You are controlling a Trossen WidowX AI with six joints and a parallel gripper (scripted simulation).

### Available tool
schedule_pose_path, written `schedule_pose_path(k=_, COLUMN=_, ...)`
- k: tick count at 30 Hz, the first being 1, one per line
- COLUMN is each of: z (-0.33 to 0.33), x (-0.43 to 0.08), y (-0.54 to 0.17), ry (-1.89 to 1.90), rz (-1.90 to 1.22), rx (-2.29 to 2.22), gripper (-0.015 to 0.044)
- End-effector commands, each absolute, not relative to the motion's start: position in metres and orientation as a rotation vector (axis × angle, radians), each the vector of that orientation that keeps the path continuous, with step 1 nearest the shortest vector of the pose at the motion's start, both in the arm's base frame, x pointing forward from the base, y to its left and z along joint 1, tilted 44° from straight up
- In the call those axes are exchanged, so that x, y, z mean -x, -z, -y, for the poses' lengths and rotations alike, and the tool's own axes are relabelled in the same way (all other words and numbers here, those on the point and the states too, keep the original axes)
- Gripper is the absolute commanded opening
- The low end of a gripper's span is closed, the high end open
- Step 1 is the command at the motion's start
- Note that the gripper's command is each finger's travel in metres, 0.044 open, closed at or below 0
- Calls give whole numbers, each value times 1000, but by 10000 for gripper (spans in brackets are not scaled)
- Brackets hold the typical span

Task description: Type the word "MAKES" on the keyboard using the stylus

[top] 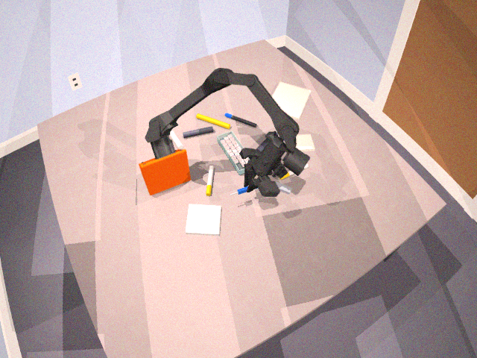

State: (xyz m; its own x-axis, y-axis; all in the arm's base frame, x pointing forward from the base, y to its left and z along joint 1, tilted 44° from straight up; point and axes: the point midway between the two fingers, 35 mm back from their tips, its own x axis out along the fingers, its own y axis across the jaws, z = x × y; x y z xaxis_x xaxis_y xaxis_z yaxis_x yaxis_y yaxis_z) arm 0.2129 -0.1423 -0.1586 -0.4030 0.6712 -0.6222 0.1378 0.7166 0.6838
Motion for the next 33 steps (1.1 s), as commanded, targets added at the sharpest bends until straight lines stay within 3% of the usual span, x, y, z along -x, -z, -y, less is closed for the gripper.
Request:
schedule_pose_path(k=1, z=142, x=-216, y=156, ry=-643, rz=-1936, rx=-606, gripper=0)
schedule_pose_path(k=33, z=110, x=-271, y=72, ry=-28, rz=-1856, rx=-332, gripper=0)
